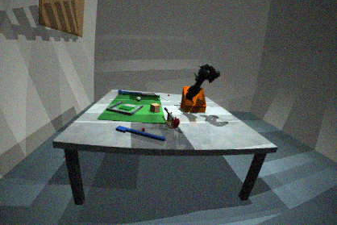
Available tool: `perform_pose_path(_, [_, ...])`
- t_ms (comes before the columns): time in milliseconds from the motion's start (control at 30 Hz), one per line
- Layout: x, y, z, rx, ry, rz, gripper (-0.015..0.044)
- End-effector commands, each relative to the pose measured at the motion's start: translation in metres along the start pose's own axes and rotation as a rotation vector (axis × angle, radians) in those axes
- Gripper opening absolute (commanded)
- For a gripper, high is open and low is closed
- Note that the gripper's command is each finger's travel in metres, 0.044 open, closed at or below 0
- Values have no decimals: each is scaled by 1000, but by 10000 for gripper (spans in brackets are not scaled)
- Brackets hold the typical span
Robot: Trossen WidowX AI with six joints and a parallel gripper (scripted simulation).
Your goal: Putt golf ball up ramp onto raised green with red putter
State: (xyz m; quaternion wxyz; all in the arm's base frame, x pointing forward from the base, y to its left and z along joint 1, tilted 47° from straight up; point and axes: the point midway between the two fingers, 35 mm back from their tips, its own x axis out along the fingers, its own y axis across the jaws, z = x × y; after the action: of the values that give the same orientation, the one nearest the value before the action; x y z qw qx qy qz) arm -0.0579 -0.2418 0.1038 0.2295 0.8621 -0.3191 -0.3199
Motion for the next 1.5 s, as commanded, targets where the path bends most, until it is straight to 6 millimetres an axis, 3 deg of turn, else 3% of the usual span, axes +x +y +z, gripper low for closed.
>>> perform_pose_path(0, [1, 0, -1, -5, 2, -3, 426])
perform_pose_path(100, [11, -4, -11, -72, 39, -48, 440])
perform_pose_path(367, [56, -29, -64, -456, 256, -238, 440])
perform_pose_path(567, [83, -66, -119, -870, 538, -353, 440])
perform_pose_path(800, [95, -121, -180, -1321, 941, -397, 440])
perform_pose_path(1133, [73, -209, -252, -1813, 1606, -249, 440])
perform_pose_path(1467, [14, -288, -293, -2028, 2297, 158, 440])
